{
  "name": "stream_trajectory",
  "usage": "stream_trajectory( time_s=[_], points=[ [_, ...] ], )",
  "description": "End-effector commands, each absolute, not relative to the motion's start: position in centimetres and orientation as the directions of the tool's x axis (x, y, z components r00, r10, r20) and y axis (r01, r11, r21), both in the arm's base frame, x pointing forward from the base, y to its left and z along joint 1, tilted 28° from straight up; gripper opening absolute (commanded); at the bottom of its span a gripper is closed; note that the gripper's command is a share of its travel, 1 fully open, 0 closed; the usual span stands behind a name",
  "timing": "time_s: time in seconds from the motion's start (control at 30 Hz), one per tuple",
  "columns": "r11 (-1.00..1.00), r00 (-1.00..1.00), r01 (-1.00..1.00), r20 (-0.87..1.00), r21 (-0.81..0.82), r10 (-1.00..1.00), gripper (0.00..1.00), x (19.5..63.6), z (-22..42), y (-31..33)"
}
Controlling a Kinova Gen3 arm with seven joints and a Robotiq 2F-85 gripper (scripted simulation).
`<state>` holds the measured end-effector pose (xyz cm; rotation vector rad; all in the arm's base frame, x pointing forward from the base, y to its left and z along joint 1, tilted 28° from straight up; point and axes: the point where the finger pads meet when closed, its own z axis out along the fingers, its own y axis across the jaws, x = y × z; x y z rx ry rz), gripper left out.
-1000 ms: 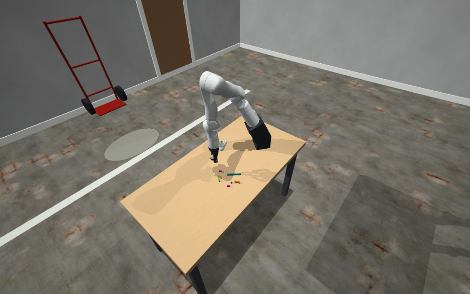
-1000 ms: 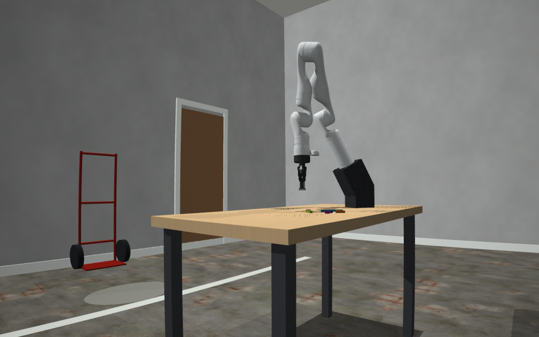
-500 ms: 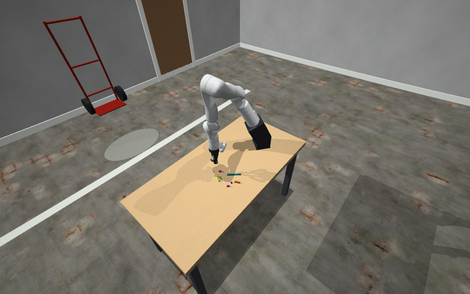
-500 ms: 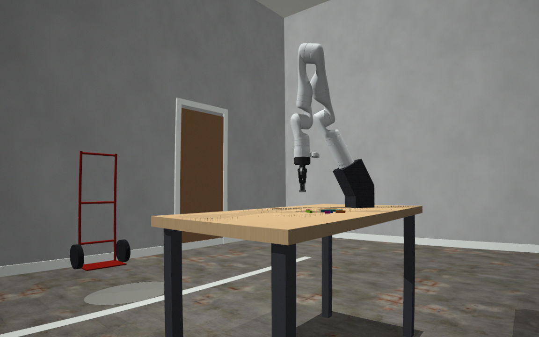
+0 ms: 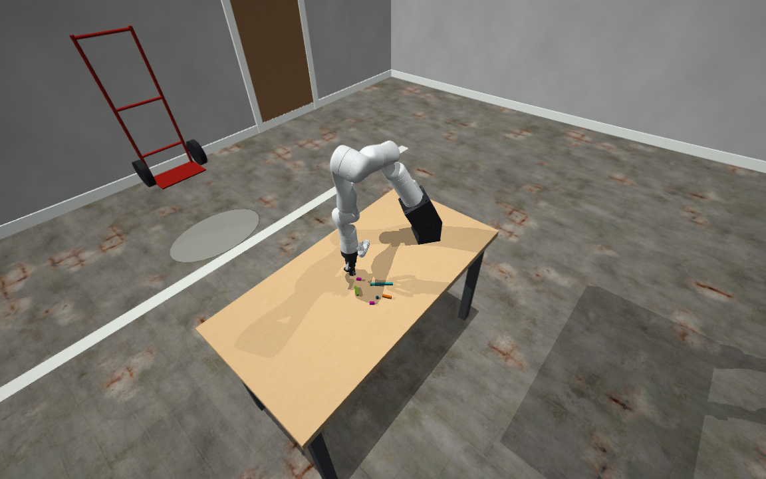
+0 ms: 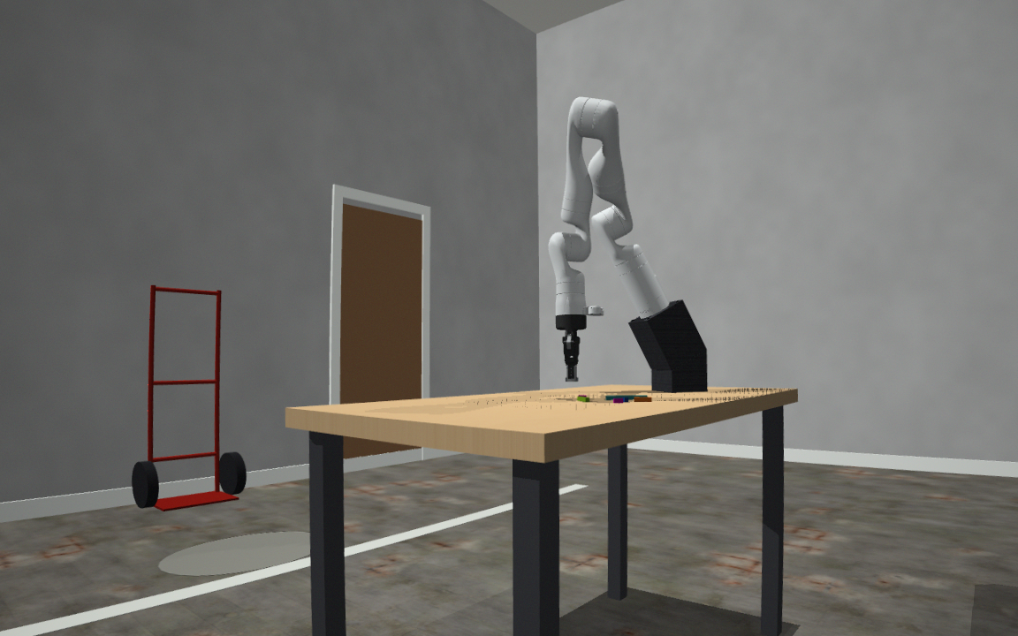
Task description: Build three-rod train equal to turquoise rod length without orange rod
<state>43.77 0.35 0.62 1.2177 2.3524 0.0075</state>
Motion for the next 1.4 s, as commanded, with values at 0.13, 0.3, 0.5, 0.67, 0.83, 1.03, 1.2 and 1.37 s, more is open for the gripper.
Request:
stream_trajectory(
  time_s=[0.13,0.3,0.5,0.67,0.83,1.03,1.2,1.37],
  points=[
    [0.600,-0.484,0.776,-0.426,0.196,0.765,0.05,44.1,-1.6,-1.0],
    [0.600,-0.484,0.776,-0.426,0.196,0.765,0.05,44.4,-2.2,-1.2],
    [0.600,-0.484,0.776,-0.426,0.196,0.765,0.05,44.4,-2.2,-1.2],
    [0.600,-0.484,0.776,-0.426,0.196,0.765,0.05,44.4,-2.2,-1.2],
    [0.600,-0.484,0.776,-0.426,0.196,0.765,0.05,44.4,-2.2,-1.2],
    [0.600,-0.484,0.776,-0.426,0.196,0.765,0.05,44.4,-2.2,-1.2],
    [0.600,-0.484,0.776,-0.426,0.196,0.765,0.05,44.4,-2.2,-1.2],
    [0.600,-0.484,0.776,-0.426,0.196,0.765,0.05,44.4,-2.2,-1.2]
  ],
)
